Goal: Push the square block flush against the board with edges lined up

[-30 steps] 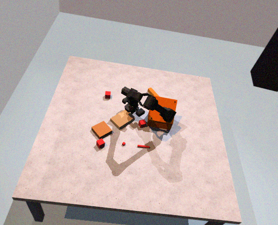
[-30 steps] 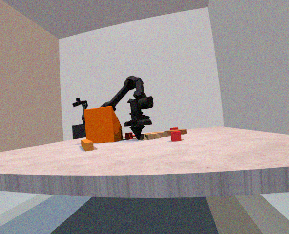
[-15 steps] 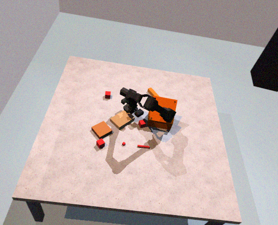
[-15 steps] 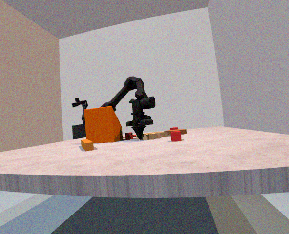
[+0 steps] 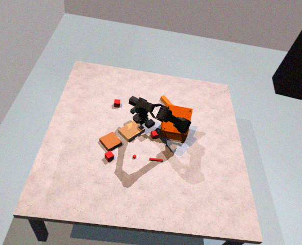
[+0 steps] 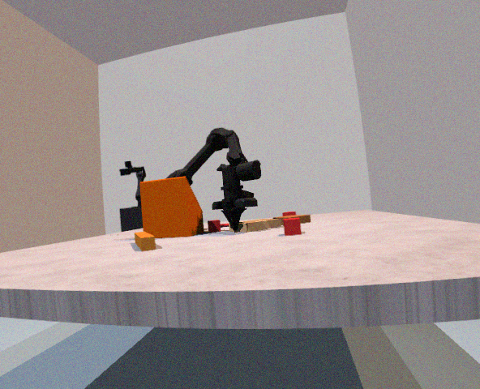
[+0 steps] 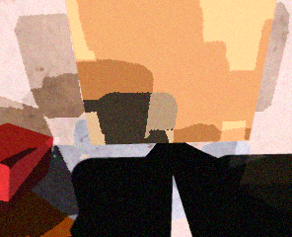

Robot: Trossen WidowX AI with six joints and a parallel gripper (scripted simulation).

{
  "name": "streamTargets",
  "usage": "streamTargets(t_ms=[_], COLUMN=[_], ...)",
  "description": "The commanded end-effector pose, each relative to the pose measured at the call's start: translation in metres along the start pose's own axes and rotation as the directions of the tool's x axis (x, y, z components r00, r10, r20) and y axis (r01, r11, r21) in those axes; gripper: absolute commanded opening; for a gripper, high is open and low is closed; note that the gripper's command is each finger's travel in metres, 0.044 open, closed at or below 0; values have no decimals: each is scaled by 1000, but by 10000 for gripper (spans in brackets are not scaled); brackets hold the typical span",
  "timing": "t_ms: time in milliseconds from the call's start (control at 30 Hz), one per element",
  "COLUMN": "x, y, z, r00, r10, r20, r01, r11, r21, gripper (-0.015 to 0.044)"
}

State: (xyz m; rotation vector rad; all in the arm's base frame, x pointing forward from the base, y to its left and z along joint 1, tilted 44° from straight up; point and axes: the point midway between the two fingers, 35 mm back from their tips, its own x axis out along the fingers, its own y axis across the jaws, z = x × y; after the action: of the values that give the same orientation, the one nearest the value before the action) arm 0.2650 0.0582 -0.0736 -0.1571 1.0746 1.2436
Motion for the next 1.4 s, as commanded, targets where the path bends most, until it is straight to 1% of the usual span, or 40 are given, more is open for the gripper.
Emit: streamTargets(t_ms=[0,1067,1367], x=[0,0,0], y=[0,2,1], z=[8,34,24], r00=[1000,1000,1000], r10=[-1,1,0], r20=[8,11,9], r01=[1,-1,0], r11=[1000,1000,1000], r21=[-8,-9,-8], gripper=[0,0,0])
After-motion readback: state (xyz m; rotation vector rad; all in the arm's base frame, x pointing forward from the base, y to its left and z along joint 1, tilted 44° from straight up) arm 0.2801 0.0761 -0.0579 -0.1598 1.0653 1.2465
